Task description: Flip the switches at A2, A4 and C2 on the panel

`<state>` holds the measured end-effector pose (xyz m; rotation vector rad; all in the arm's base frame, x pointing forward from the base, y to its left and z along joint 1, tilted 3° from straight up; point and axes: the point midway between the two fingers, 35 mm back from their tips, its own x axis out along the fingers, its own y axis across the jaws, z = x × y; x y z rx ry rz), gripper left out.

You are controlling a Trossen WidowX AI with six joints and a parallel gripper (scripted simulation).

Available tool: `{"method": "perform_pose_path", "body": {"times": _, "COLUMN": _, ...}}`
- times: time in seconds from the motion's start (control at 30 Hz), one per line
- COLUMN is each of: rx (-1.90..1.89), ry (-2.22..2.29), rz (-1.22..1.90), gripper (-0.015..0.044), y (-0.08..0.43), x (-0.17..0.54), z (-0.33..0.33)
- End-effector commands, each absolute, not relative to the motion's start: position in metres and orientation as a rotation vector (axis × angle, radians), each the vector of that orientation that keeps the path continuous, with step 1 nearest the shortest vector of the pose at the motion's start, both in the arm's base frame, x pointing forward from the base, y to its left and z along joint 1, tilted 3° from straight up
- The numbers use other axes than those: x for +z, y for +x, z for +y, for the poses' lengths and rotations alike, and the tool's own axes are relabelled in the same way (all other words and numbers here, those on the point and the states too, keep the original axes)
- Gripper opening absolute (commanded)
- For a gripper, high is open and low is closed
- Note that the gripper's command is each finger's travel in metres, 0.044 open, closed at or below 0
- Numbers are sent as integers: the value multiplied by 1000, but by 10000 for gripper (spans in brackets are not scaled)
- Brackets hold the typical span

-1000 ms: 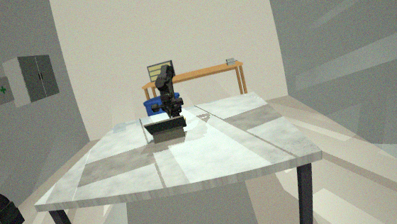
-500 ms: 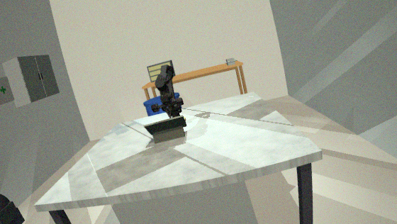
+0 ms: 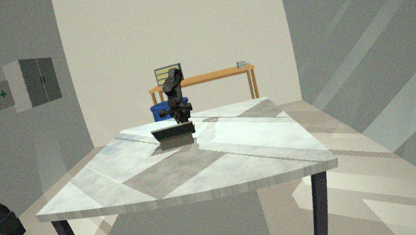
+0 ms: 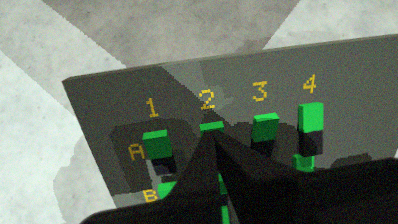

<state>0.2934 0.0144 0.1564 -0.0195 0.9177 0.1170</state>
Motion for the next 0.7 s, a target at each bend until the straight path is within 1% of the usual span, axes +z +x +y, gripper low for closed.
{"method": "perform_pose_path", "body": {"times": 0.0, "rx": 111, "ry": -21, "rz": 919, "gripper": 0, "y": 294, "x": 155, "z": 14}}
{"method": "perform_pose_path", "body": {"times": 0.67, "rx": 111, "ry": -21, "rz": 919, "gripper": 0, "y": 295, "x": 153, "z": 14}}
